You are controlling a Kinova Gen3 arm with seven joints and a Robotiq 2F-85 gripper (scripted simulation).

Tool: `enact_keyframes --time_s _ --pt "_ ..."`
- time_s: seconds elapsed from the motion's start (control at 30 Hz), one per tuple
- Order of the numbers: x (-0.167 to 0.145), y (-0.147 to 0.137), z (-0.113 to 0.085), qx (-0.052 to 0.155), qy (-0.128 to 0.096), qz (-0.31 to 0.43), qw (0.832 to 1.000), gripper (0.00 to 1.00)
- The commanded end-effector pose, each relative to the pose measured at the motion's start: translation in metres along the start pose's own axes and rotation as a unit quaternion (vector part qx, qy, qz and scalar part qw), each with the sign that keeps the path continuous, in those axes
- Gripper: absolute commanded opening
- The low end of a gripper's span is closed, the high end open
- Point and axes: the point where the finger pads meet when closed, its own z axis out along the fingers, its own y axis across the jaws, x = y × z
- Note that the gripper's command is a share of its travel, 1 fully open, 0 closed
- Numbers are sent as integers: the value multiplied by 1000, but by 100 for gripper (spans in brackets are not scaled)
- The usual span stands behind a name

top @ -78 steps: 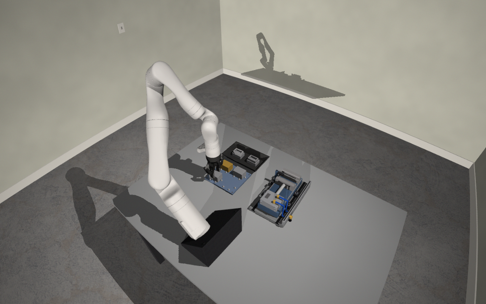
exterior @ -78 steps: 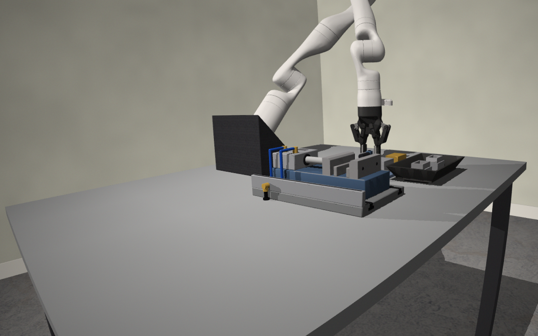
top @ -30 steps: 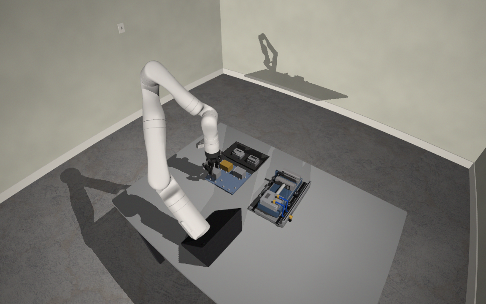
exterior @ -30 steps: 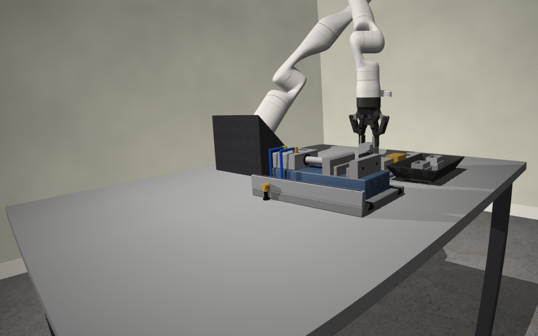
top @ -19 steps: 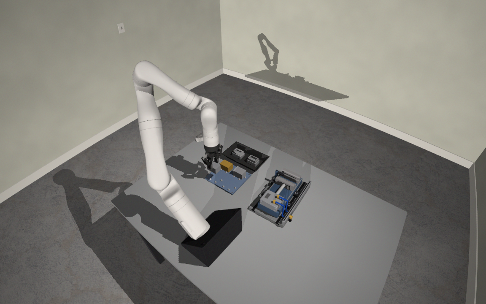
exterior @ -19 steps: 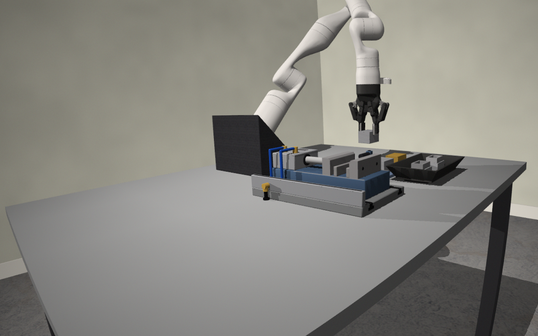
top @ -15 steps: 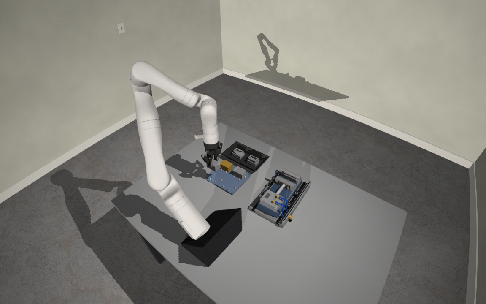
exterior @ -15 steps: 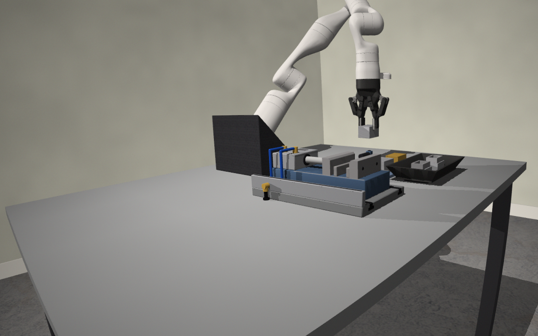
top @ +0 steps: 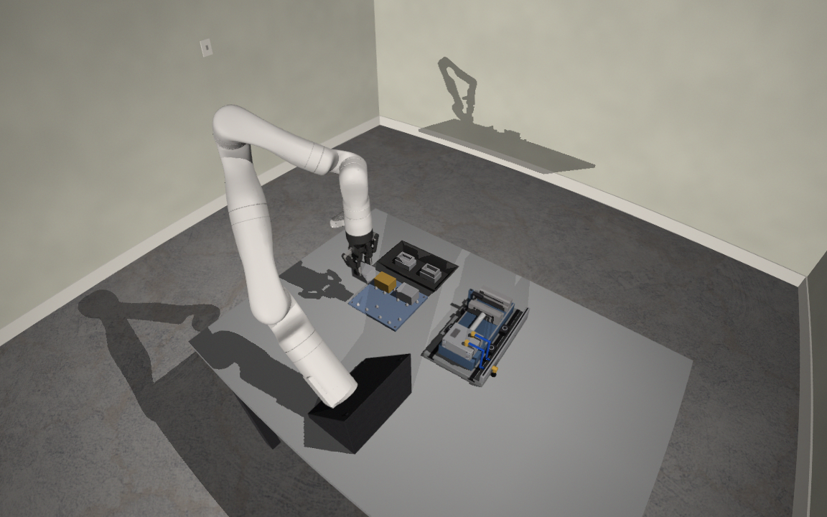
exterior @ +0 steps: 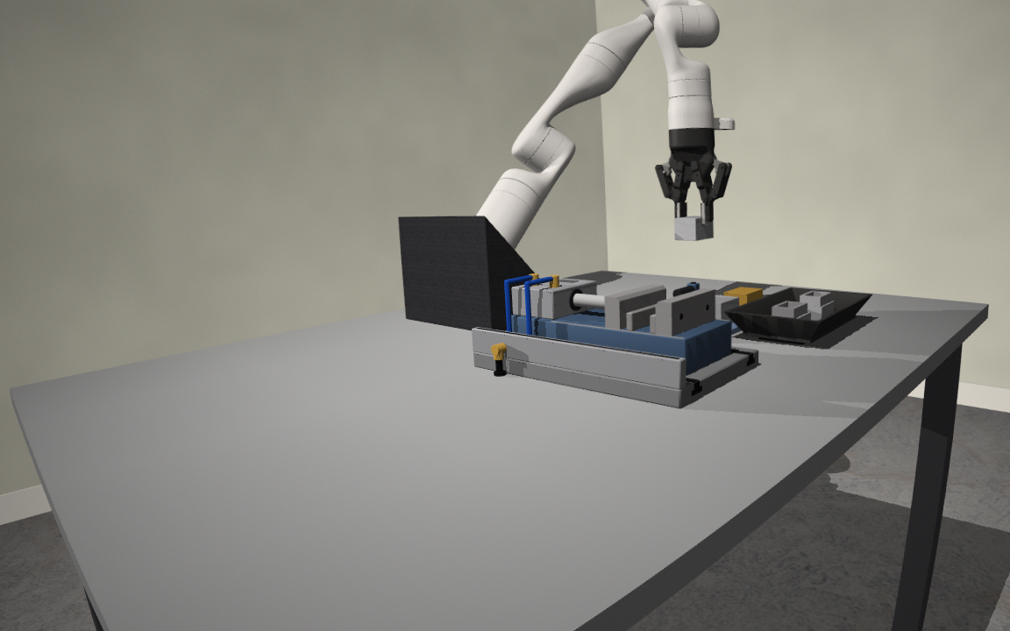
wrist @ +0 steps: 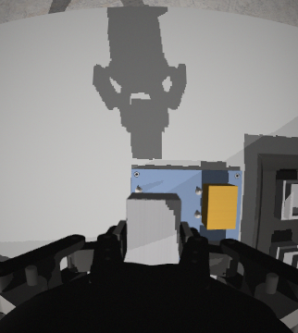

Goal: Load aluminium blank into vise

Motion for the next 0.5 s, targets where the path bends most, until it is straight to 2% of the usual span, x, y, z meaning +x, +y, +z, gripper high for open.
enact_keyframes --time_s 0.0,0.33,0.47 --pt "0 1 -2 -2 -1 0 1000 0" --pt "-5 11 -5 -5 4 -3 1000 0" --pt "-19 33 -13 -10 13 -9 1000 0"
